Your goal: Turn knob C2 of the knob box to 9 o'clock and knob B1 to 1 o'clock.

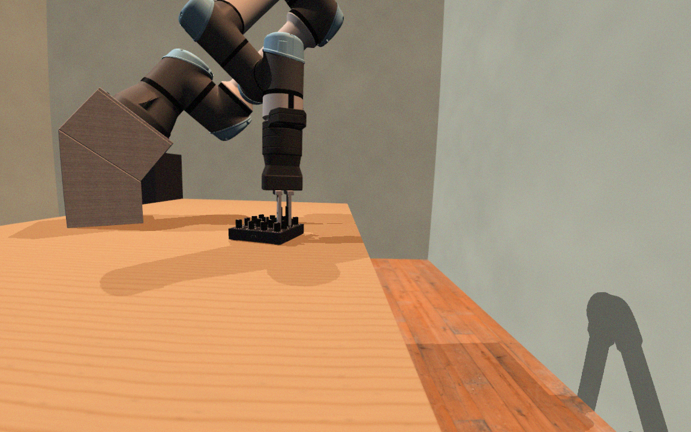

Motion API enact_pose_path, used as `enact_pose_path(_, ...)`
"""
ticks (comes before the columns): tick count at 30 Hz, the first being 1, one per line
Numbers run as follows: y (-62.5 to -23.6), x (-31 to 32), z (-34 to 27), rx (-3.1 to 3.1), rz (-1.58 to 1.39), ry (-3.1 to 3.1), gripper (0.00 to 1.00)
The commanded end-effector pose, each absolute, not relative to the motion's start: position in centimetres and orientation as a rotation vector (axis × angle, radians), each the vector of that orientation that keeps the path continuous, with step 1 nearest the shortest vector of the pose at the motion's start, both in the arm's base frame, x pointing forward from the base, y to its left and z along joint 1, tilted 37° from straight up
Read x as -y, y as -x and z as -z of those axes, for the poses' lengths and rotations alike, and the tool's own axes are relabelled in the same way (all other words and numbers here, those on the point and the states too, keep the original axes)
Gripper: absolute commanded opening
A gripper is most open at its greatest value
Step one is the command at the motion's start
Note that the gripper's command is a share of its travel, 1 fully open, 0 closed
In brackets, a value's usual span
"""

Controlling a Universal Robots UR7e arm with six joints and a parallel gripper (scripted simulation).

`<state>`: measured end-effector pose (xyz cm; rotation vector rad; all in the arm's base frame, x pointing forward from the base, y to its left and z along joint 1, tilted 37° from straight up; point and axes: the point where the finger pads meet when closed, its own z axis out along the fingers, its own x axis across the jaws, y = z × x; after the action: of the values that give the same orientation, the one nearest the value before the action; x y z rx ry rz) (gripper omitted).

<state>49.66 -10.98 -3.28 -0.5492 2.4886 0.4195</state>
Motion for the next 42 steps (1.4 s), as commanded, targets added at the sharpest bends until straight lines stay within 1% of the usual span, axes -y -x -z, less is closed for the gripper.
enact_pose_path(1, -49.67, 11.03, 3.25, -2.449, -0.384, 0.665, 0.3)
enact_pose_path(26, -49.67, 11.03, 3.25, -2.219, -0.207, 1.167, 0.3)
enact_pose_path(42, -49.67, 11.03, 3.25, -2.13, -0.152, 1.311, 0.3)
